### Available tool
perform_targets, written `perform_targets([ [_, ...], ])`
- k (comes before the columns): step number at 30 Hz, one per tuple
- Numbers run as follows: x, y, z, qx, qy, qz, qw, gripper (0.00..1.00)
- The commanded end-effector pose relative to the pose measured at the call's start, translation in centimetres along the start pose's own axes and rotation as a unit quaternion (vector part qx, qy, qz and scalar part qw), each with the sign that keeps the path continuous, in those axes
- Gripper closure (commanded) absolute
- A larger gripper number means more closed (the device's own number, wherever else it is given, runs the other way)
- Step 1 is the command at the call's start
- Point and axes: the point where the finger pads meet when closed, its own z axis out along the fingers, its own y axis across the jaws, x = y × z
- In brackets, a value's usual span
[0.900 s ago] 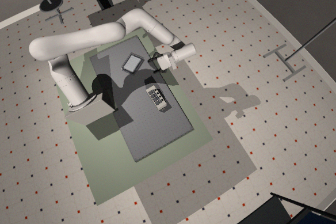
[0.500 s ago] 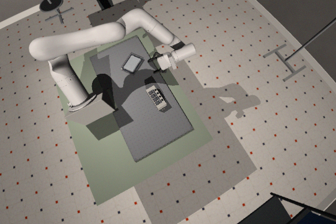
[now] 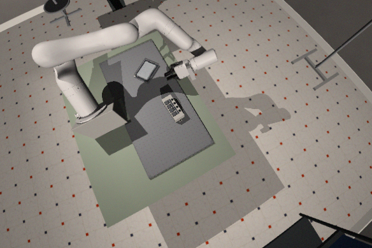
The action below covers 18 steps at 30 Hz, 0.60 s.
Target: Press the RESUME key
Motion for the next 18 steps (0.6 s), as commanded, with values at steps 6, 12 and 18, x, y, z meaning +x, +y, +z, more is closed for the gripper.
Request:
perform_targets([
  [6,0.6,-0.8,0.2,0.050,-0.042,-0.136,0.989,1.00],
  [12,1.1,-1.5,0.4,0.083,-0.060,-0.209,0.973,1.00],
  [18,1.6,-2.2,0.5,0.122,-0.074,-0.285,0.948,1.00],
])
